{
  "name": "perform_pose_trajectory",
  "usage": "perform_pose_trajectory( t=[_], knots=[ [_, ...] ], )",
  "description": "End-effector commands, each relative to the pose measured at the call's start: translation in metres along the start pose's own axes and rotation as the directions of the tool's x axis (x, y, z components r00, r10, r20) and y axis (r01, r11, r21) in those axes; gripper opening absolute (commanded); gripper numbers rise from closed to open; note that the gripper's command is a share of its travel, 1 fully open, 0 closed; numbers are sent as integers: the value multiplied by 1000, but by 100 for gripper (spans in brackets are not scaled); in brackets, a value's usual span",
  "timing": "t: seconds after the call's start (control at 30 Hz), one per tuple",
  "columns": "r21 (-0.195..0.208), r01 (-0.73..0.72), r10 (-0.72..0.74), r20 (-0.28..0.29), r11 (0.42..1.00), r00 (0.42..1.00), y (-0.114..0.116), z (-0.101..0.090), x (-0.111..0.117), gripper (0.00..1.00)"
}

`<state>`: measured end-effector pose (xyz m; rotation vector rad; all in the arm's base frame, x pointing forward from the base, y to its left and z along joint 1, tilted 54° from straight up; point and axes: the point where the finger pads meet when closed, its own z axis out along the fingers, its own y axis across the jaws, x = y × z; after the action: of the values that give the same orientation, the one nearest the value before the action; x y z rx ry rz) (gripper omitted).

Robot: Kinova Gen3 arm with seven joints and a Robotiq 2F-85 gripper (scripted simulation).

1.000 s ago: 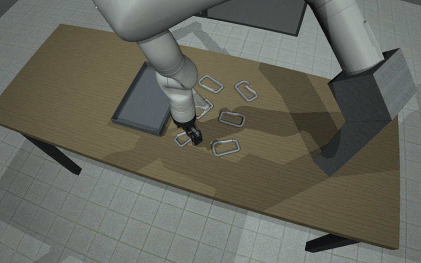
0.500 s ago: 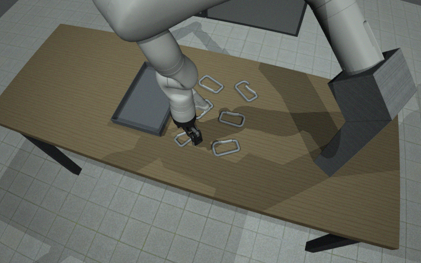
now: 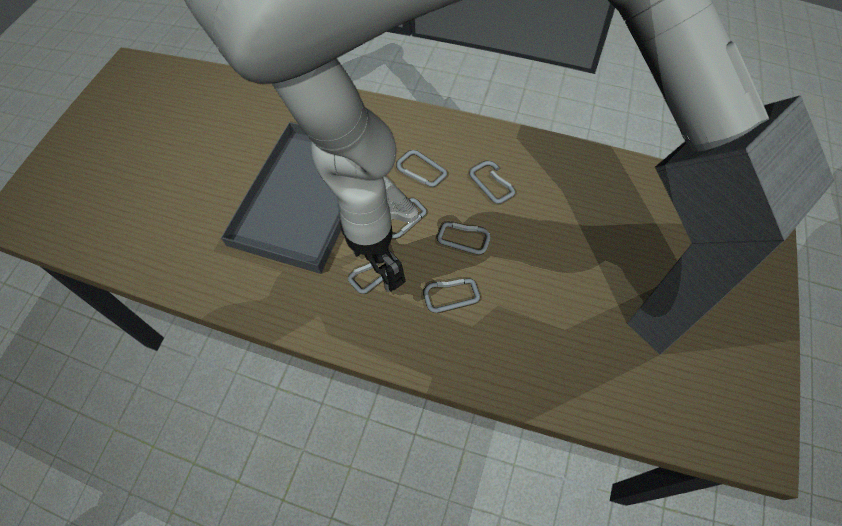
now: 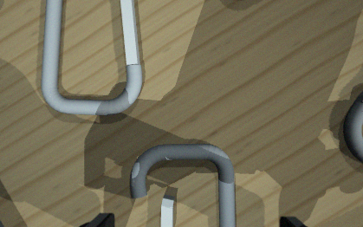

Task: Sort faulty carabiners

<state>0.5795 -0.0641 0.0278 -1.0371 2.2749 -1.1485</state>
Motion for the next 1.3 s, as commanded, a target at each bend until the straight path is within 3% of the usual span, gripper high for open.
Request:
perform_pose_trajectory(
  t=[0.0, 0.13, 0.17, 0.37, 1.27],
  knots=[
    [0, 0, 0, 1, 1000, 1000, 0, 0, -1, 100],
    [0, 0, 0, 1, 1000, 1000, 0, 0, -1, 100],
    [0, 2, -2, -12, 1000, 1000, 1, -70, 0, 100],
    [0, 2, -2, -12, 1000, 1000, 1, -82, 1, 100],
    [0, 1, -1, -13, 1000, 1000, 1, -83, 1, 100]
  ],
)
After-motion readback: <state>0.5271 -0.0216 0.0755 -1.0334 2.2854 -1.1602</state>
